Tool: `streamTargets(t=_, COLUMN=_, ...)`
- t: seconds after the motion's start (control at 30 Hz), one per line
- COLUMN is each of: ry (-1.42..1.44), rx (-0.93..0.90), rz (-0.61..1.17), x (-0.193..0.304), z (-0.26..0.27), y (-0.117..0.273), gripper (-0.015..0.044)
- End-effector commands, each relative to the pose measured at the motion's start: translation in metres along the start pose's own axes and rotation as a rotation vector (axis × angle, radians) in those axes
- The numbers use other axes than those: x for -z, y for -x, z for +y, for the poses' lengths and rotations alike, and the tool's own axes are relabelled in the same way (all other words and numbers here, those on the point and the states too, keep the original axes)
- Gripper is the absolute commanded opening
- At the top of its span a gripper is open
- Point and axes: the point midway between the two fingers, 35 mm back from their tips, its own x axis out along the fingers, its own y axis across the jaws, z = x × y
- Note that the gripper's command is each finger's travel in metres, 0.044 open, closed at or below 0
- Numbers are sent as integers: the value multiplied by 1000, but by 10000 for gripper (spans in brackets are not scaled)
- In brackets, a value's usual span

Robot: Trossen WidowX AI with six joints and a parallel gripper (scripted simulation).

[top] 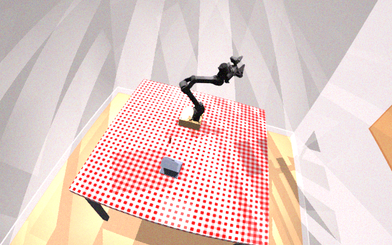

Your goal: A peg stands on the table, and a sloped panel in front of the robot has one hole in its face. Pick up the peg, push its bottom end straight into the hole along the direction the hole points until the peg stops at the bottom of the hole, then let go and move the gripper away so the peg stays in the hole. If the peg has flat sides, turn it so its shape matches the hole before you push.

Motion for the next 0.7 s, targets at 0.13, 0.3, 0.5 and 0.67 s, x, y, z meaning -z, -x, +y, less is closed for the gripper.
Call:
streamTargets(t=0.13, ry=-26, rx=-39, rz=48, x=15, z=10, y=2, gripper=440)
streamTargets(t=0.3, ry=-65, rx=-90, rz=119, x=37, z=23, y=6, gripper=440)
streamTargets(t=0.5, ry=-27, rx=-122, rz=205, x=61, z=31, y=15, gripper=440)
streamTargets(t=0.67, ry=-38, rx=-155, rz=272, x=81, z=39, y=23, gripper=440)
